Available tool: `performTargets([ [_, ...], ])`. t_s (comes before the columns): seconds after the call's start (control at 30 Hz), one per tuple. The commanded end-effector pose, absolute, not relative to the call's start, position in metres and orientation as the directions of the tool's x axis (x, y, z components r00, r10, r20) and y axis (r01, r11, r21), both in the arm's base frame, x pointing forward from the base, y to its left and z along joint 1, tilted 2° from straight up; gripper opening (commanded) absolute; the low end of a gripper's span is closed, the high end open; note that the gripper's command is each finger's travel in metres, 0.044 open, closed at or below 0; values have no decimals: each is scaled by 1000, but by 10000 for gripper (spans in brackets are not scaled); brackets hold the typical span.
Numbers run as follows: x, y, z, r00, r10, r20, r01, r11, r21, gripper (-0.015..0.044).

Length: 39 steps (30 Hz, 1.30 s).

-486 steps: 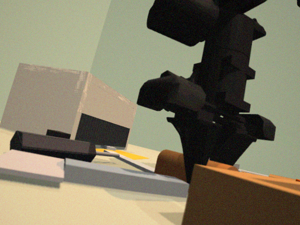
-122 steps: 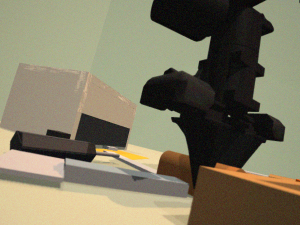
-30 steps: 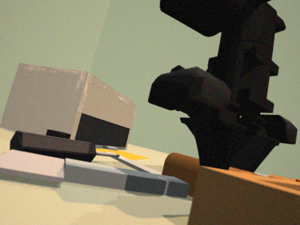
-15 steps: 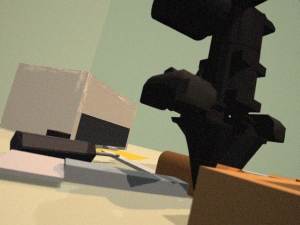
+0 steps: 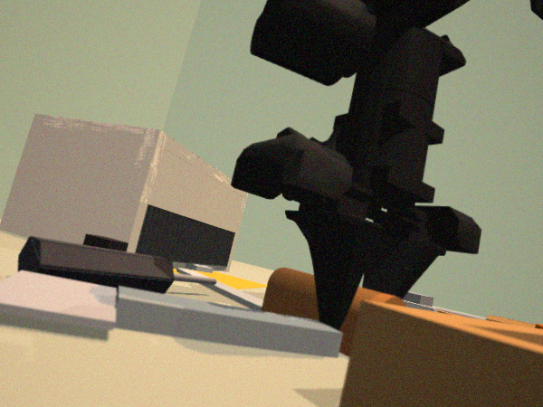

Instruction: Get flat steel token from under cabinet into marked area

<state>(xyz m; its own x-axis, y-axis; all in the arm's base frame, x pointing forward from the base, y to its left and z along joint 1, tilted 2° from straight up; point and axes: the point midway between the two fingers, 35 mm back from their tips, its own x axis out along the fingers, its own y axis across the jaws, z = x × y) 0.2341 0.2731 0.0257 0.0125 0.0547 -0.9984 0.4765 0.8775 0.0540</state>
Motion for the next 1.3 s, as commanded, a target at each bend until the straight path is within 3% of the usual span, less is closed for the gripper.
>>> performTargets([
  [0.0,243,269,26,18,55,-998,477,877,57,0],
  [1.27,303,235,26,24,51,-998,477,877,56,0],
])
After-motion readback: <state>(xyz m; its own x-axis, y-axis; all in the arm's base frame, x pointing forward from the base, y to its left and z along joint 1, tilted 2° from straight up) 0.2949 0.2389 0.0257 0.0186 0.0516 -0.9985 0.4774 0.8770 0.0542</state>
